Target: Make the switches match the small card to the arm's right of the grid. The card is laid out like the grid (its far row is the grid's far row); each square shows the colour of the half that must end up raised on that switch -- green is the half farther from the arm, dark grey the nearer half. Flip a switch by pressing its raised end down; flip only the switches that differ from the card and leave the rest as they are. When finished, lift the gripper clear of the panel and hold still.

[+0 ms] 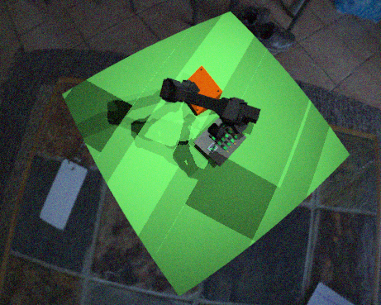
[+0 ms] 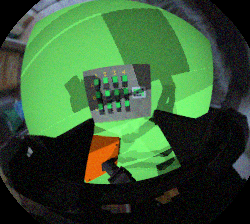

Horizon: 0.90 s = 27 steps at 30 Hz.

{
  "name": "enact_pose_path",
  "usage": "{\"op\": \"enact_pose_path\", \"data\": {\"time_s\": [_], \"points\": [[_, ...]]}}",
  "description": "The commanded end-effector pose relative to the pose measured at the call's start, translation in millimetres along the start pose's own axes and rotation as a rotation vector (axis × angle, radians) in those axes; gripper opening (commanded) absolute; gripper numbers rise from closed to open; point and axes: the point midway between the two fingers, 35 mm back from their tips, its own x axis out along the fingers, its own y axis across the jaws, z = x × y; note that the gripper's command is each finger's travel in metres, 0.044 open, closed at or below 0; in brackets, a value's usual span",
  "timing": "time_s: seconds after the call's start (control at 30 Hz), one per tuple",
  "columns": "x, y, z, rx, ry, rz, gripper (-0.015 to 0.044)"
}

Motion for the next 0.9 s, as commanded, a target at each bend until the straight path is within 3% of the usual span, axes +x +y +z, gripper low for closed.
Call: {"op": "enact_pose_path", "data": {"time_s": [0.0,0.2,0.47,0.6,0.87], "points": [[2.6,2.2,1.6,0.0,0.0,0.0,0.0374],[85.0,63.4,32.6,0.004,0.015,-0.006,0.0216],[90.0,65.4,33.1,0.004,0.014,-0.006,0.0006],[121.1,64.9,31.9,0.004,-0.01,-0.008,0.0],[132.9,64.6,31.4,0.004,-0.011,-0.009,0.0]]}}
